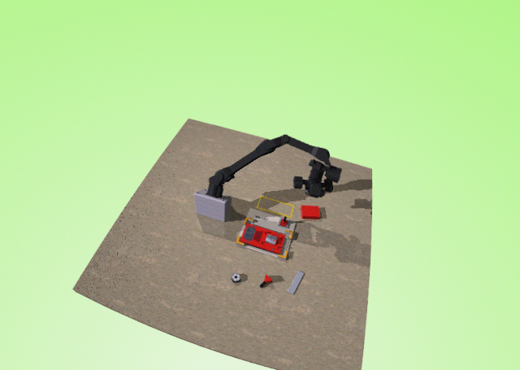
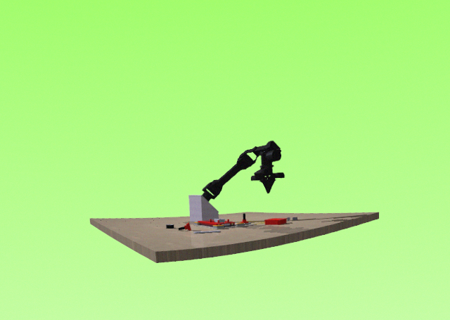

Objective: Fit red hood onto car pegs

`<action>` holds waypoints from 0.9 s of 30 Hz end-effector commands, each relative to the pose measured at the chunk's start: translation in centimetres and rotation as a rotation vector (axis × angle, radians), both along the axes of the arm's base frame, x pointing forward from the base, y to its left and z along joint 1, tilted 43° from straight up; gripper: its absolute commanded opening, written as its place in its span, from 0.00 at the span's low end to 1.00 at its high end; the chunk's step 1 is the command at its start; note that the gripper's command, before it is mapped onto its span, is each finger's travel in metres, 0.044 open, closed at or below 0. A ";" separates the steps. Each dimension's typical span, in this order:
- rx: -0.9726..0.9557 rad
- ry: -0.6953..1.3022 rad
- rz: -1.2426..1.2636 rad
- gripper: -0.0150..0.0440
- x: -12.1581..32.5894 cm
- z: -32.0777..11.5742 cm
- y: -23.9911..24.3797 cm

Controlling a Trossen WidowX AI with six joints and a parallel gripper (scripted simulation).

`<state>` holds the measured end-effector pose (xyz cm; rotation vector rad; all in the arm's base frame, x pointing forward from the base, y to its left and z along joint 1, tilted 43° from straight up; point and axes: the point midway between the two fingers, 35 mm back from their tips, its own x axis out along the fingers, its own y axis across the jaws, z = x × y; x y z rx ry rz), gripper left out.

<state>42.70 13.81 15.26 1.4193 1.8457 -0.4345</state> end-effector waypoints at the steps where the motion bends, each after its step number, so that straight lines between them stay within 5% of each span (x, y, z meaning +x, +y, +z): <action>1: -0.001 0.002 -0.003 0.25 0.0 0.0 0.0; 4: -0.001 0.002 -0.003 0.25 0.0 0.0 0.0; 21: 0.135 -0.845 0.940 1.00 2.6 -3.9 5.8; 27: 0.169 -1.036 1.149 1.00 3.0 -4.8 7.3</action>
